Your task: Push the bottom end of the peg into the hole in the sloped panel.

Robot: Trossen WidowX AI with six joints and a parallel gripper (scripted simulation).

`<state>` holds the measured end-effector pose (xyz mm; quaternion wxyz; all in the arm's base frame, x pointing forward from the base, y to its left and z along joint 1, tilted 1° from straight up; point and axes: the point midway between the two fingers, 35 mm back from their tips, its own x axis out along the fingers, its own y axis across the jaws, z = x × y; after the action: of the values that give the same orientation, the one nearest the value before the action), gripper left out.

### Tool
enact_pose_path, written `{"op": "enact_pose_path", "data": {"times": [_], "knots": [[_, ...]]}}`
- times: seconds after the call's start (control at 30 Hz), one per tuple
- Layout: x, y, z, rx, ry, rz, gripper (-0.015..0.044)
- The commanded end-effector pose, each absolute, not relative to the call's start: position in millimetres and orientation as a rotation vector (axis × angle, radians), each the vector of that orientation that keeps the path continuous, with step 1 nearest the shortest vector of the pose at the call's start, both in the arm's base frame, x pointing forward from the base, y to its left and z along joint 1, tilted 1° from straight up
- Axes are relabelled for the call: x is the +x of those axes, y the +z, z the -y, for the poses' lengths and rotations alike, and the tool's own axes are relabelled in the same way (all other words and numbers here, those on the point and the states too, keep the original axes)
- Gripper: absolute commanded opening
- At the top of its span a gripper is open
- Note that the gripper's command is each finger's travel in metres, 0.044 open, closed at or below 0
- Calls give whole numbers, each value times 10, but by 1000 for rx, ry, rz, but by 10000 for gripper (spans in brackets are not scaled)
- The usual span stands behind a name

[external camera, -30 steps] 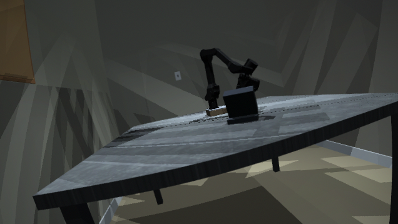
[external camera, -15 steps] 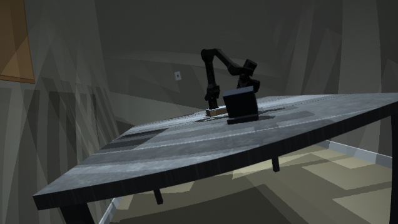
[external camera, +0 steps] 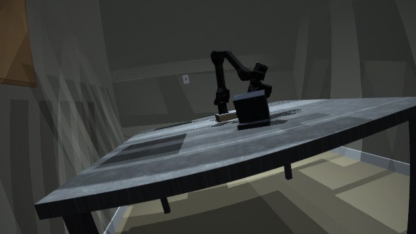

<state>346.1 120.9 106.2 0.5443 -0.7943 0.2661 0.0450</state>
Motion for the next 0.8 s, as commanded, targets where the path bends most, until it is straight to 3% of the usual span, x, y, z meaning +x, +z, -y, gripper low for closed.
{"op": "enact_pose_path", "data": {"times": [0.0,0.77], "knots": [[3489,1025,-1191,-1891,107,-632,0],[3694,940,-1098,-1883,100,-628,0]]}}
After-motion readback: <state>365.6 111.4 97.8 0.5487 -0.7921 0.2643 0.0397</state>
